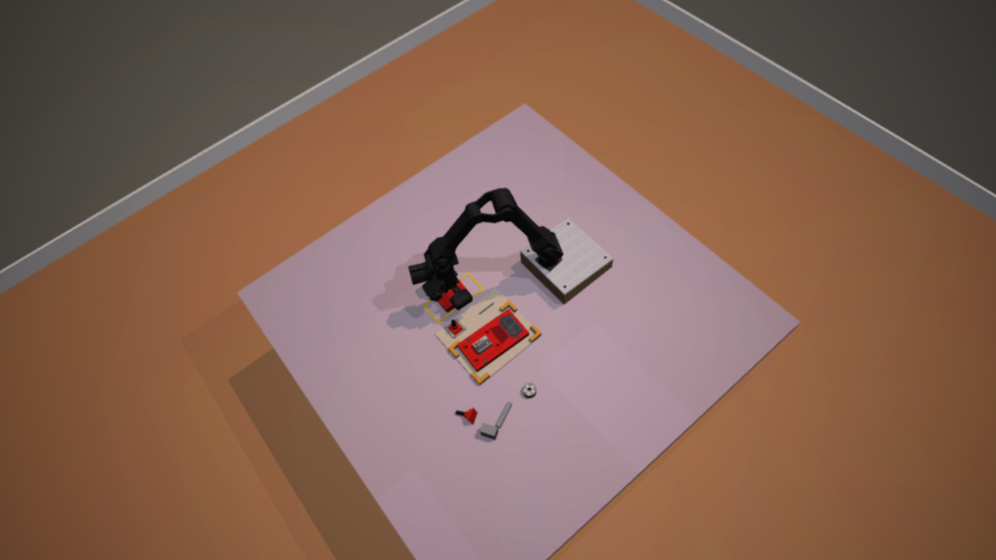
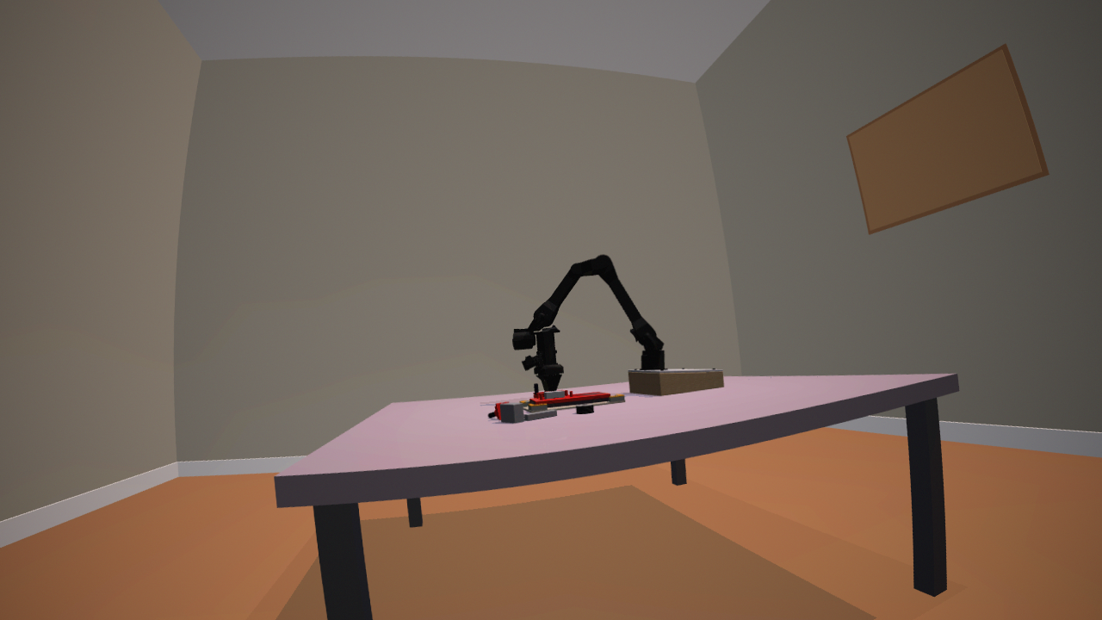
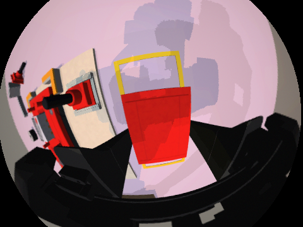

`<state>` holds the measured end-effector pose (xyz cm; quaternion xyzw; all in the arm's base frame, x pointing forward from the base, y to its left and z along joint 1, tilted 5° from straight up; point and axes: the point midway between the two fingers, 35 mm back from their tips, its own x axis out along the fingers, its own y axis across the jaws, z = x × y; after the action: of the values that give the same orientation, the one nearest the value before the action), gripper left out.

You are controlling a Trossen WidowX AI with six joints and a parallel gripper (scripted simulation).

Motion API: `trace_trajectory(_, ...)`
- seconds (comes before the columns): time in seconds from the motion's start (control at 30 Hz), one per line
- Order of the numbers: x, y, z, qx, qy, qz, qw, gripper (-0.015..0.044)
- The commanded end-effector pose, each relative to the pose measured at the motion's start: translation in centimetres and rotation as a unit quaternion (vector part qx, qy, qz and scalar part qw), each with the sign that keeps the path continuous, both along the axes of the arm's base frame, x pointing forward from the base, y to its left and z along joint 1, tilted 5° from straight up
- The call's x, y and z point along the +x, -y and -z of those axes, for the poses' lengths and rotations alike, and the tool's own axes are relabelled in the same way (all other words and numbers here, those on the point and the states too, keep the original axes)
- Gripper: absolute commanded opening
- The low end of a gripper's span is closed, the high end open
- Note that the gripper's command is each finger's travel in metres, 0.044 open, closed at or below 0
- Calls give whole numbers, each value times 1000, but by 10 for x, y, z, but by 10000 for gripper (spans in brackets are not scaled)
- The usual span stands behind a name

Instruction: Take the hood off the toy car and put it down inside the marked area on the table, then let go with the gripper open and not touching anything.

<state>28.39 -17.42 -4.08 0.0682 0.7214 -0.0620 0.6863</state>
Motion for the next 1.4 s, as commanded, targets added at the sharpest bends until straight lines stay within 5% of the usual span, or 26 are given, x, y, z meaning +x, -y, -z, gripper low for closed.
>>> trace_trajectory(0.0,0,0,0,0,0,0,1000,26)
trace_trajectory(0.53,0,0,-2,0,0,0,1000,440)
trace_trajectory(0.87,4,1,-73,0,-2,0,1000,440)
trace_trajectory(1.37,4,1,-74,0,-2,0,1000,440)
